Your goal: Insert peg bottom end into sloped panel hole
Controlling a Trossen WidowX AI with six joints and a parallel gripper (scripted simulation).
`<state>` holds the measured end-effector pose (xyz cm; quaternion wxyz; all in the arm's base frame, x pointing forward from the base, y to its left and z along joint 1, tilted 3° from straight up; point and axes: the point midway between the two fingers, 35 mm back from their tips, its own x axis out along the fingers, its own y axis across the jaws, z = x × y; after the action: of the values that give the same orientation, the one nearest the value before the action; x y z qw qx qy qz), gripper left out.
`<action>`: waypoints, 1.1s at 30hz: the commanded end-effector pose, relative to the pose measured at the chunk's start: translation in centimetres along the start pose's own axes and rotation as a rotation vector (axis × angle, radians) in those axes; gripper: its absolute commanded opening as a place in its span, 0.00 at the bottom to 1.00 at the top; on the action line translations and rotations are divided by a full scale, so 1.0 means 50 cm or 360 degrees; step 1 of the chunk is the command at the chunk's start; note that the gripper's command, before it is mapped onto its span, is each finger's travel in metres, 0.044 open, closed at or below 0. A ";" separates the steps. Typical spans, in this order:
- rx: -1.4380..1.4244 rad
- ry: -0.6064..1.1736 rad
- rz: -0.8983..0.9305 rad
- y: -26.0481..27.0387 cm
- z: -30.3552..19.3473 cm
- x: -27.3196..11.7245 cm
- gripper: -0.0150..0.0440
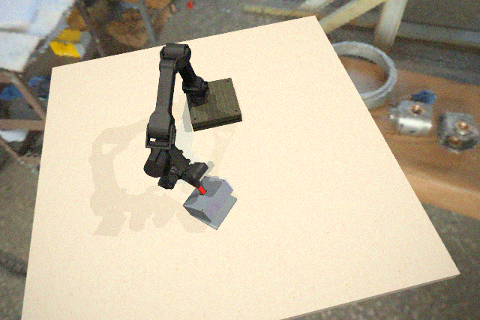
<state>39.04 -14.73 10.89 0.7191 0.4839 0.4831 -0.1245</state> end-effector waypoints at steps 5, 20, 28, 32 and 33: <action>0.0006 0.0001 -0.0004 0.000 -0.002 0.009 0.25; 0.0006 0.0001 -0.0003 0.002 -0.003 0.020 0.25; 0.0006 0.0001 -0.0003 0.003 -0.004 0.026 0.25; 0.0006 0.0001 -0.0003 0.003 -0.004 0.029 0.25; 0.0006 0.0001 -0.0003 0.003 -0.004 0.030 0.25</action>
<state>39.64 -14.35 9.96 0.7189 0.4843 0.4822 -0.1269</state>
